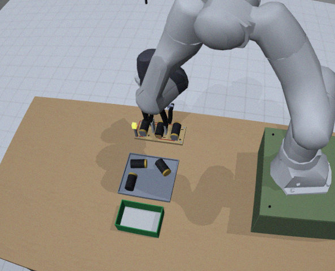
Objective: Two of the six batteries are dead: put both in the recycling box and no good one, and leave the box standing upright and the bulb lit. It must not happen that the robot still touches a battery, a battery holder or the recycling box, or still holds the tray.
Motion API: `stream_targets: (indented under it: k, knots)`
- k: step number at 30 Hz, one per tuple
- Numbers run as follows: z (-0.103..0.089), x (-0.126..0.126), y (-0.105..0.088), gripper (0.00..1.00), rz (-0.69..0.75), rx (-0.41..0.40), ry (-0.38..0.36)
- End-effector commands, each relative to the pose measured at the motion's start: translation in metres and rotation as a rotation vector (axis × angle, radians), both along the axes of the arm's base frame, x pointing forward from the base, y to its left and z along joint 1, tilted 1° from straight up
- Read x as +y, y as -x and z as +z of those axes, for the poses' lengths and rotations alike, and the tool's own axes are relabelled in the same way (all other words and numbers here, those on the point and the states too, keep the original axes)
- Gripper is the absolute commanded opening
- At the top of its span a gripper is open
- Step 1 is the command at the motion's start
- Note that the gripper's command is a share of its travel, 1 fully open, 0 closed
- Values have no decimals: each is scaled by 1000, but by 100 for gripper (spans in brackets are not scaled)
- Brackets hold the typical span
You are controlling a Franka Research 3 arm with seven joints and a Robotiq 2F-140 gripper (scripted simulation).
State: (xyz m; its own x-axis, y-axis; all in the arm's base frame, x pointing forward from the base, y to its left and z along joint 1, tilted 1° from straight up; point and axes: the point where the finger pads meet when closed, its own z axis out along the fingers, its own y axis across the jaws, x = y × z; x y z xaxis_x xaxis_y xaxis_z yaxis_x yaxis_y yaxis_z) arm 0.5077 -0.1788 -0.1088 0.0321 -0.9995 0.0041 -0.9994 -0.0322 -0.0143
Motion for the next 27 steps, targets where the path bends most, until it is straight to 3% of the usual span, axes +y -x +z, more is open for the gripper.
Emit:
stream_targets:
  k: [1, 13, 22, 27]
  knots:
    - [0, 0, -2, 29, 4, -4, 1]
    - [12, 0, -2, 29, 4, -4, 1]
    - [53, 1, -1, 29, 4, -4, 1]
    - [64, 1, -1, 29, 4, -4, 1]
